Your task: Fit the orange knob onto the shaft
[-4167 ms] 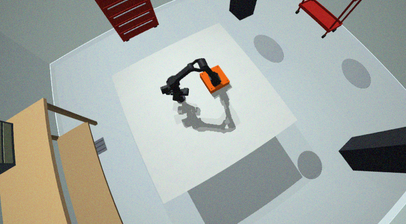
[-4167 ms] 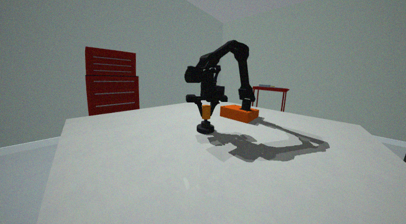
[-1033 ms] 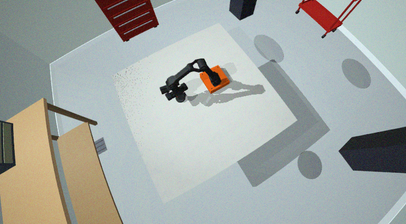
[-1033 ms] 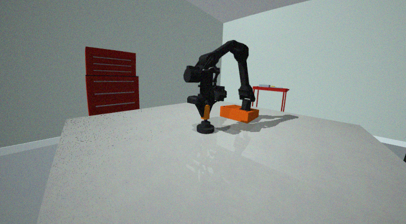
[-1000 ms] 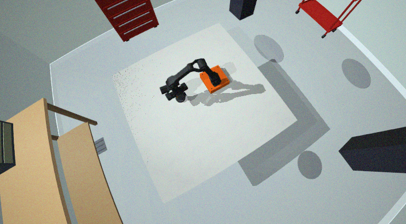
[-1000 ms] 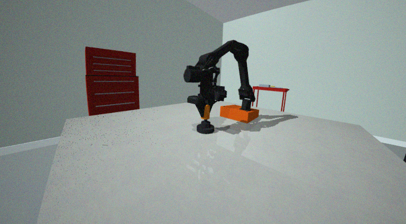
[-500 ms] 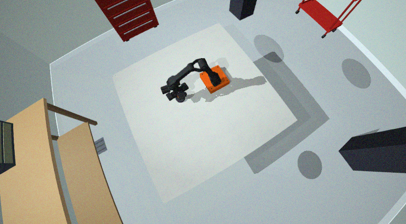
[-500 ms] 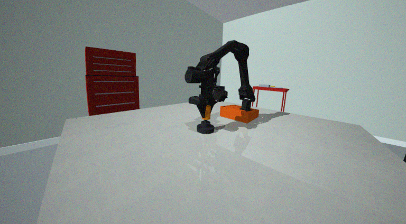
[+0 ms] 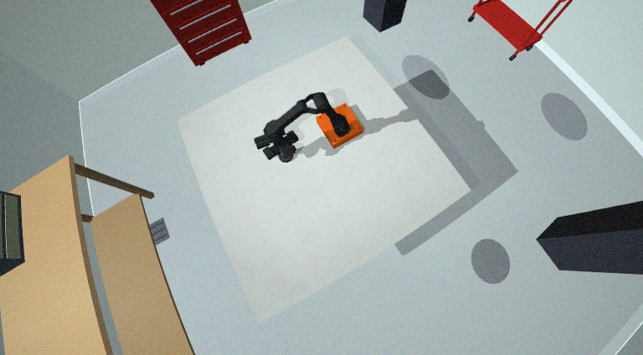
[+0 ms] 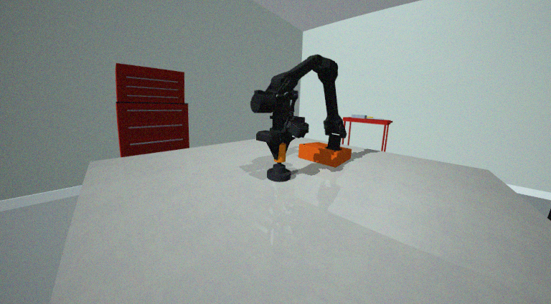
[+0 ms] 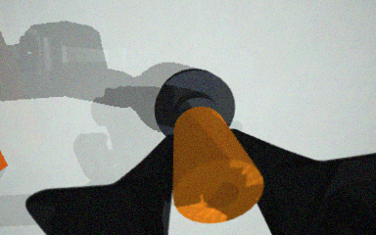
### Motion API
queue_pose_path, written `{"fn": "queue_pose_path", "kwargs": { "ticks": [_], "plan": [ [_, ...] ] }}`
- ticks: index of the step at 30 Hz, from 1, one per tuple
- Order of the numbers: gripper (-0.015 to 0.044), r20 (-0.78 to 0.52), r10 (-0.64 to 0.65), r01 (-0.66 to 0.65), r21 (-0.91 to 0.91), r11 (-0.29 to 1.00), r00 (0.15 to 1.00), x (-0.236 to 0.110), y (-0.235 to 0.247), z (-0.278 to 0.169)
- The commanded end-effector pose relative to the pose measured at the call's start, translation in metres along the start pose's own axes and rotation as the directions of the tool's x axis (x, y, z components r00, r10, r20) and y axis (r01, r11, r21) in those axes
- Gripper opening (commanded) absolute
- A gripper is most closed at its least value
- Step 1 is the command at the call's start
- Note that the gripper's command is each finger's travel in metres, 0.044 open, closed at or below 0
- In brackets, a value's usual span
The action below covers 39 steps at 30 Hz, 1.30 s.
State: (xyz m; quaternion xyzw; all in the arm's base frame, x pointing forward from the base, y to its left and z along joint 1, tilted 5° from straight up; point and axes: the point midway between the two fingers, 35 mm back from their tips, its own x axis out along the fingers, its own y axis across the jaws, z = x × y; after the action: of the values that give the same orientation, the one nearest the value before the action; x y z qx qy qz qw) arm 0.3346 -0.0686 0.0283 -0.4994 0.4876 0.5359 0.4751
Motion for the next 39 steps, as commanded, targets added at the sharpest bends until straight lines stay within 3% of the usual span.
{"fn": "queue_pose_path", "kwargs": {
  "ticks": [1, 5, 27, 34, 39],
  "plan": [
    [0.0, -0.004, -0.01, 0.01, -0.071, 0.997, 1.0, -0.0044, -0.0037, -0.0013],
    [0.0, -0.004, -0.01, 0.009, -0.193, 0.981, 1.0, -0.0052, -0.0064, -0.0023],
    [0.0, -0.004, -0.01, 0.009, -0.193, 0.981, 1.0, -0.0036, -0.0068, -0.002],
    [0.0, -0.004, -0.01, 0.007, -0.383, 0.924, 1.0, -0.0053, -0.0041, -0.0012],
    [0.0, -0.004, -0.01, 0.007, -0.393, 0.92, 1.0, -0.0041, -0.0016, -0.0004]
  ]
}}
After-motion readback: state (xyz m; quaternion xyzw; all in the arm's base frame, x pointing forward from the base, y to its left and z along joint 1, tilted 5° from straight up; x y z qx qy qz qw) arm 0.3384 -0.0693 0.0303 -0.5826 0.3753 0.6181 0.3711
